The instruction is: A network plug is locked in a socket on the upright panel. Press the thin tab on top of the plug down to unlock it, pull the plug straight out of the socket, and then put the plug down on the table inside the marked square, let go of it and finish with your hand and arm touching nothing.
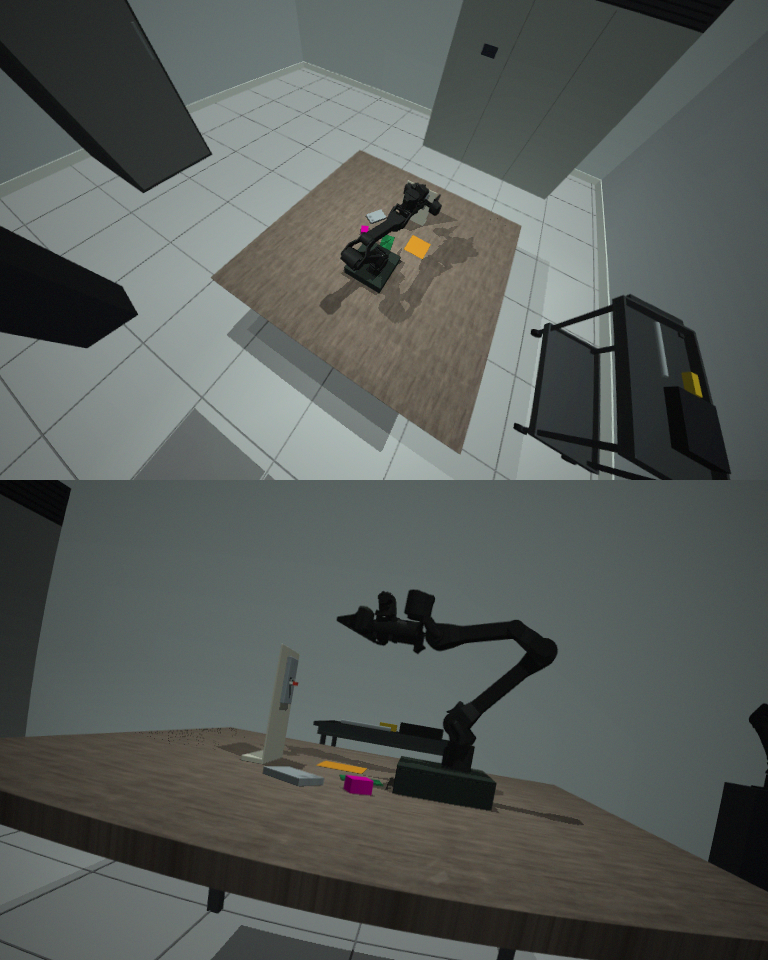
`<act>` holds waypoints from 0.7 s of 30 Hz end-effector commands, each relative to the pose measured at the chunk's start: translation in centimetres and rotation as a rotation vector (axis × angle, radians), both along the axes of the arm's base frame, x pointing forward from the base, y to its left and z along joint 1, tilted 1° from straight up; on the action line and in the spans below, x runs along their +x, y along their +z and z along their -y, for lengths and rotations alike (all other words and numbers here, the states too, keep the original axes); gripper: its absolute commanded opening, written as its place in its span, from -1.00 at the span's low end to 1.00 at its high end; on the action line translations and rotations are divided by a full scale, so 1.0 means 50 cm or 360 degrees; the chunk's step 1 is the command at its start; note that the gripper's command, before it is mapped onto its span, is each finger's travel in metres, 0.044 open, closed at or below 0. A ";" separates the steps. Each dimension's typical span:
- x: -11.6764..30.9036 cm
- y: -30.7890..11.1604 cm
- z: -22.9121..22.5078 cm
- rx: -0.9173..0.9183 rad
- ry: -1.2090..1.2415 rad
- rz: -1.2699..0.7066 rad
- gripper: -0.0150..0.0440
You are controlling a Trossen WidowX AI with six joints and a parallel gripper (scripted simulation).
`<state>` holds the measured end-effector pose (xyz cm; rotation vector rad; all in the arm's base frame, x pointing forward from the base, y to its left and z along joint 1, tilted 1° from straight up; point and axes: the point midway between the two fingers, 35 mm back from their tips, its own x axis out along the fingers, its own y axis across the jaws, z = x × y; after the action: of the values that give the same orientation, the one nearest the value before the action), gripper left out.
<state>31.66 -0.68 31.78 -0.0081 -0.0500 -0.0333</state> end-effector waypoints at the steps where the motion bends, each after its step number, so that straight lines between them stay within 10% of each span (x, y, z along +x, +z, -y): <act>1: 0.001 -0.001 0.000 0.0009 0.0003 0.0000 0.78; 9: 0.025 -0.066 -0.012 0.0399 0.0152 -0.0013 0.06; 21: 0.032 -0.172 -0.030 0.1044 0.0380 -0.0107 0.04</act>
<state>33.30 0.58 24.50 0.5710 0.0027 0.1638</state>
